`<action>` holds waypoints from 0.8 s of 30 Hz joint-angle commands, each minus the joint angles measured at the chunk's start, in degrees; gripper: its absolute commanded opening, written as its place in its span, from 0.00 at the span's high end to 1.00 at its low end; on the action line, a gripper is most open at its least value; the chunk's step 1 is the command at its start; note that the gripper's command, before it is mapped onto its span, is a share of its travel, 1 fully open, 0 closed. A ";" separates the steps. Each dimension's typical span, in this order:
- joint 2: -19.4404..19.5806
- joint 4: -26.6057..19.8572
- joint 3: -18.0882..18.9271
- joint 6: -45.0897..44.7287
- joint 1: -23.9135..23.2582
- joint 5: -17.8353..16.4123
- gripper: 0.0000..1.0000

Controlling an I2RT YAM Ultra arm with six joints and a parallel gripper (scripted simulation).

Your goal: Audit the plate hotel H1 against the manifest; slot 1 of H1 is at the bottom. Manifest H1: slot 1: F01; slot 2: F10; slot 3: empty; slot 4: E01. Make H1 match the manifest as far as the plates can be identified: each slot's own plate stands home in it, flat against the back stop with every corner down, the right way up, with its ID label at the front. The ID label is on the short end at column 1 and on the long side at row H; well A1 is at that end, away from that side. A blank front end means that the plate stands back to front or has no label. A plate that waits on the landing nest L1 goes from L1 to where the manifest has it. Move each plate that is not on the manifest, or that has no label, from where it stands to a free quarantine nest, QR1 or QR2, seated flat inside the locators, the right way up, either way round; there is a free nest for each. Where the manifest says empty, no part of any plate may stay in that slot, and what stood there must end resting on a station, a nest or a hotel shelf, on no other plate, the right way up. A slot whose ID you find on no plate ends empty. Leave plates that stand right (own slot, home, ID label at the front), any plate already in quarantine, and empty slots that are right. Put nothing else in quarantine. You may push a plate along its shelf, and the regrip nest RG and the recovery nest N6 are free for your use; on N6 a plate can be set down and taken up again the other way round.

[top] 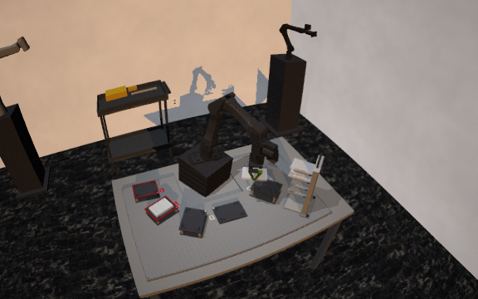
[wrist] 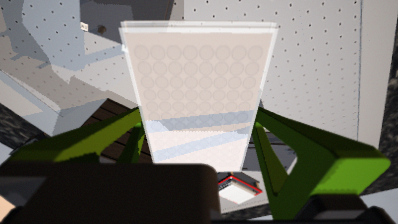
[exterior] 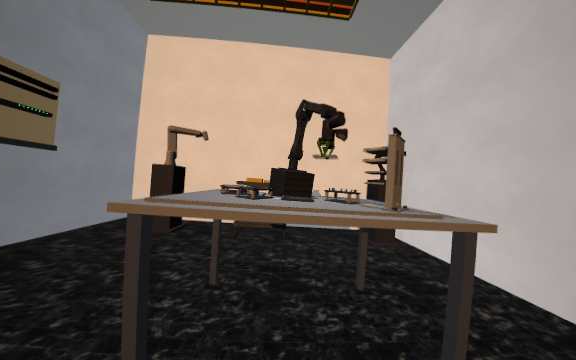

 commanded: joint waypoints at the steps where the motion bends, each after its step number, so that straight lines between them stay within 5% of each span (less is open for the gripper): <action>1: -0.35 -0.15 1.47 6.01 0.97 0.02 0.14; 24: 3.24 -1.09 5.86 31.24 12.67 1.55 0.14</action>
